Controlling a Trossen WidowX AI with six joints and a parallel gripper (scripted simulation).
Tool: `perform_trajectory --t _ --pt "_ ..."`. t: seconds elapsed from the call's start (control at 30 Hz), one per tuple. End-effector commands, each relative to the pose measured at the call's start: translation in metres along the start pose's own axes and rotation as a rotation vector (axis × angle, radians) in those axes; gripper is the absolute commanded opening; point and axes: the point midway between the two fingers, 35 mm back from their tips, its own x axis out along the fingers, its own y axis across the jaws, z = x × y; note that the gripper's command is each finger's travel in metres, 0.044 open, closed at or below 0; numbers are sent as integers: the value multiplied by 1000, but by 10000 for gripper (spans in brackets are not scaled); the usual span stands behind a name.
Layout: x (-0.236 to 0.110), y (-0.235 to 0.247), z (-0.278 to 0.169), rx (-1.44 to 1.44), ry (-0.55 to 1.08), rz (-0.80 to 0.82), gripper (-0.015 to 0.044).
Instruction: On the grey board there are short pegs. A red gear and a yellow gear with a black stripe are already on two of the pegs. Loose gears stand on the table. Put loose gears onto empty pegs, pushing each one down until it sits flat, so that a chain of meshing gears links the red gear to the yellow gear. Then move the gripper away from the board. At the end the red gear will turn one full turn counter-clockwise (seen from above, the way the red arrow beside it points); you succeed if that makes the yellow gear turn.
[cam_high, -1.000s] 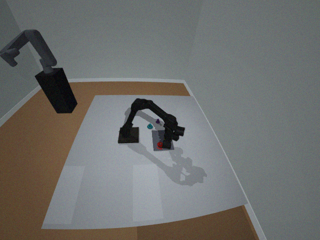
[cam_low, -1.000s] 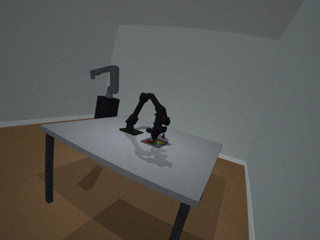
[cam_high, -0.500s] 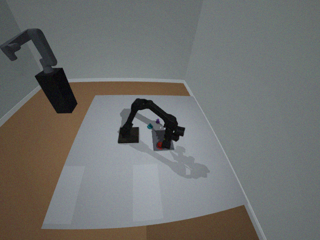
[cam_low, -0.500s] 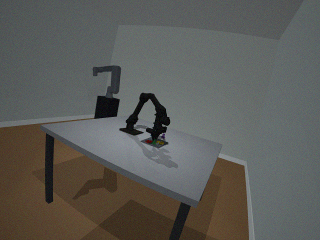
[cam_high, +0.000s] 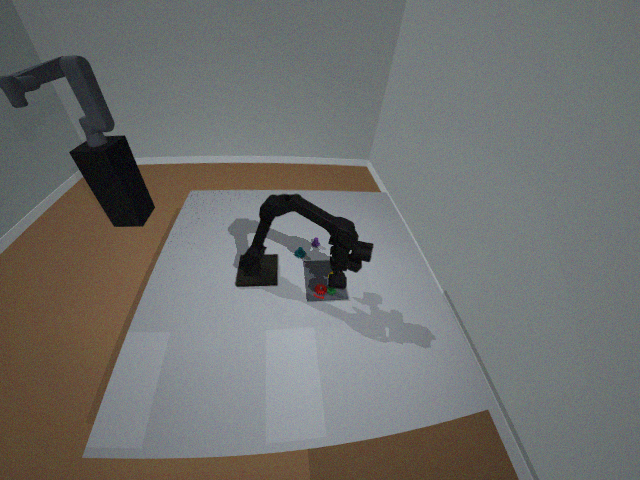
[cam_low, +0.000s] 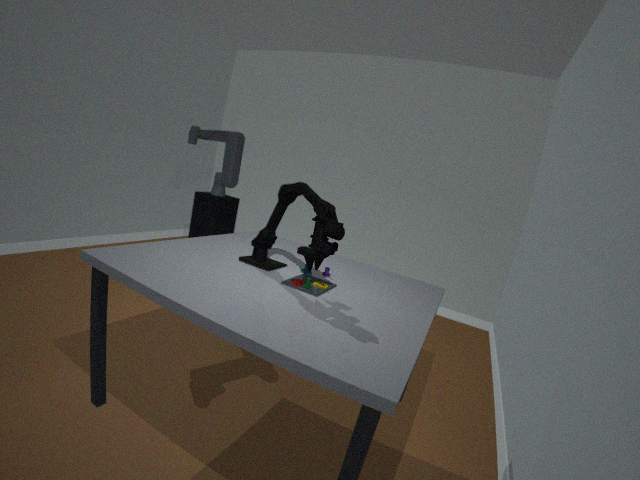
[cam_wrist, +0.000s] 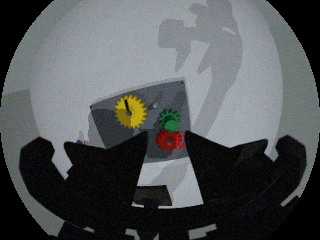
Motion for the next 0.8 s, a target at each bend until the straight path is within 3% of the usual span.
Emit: perform_trajectory --t 0.0,0.2,0.47,0.77 --pt "4 36 -2 -8 20 7 298" --pt "3 132 -16 54 19 9 440" --pt "0 242 -73 111 25 21 440" --pt "1 261 -91 150 25 23 440"
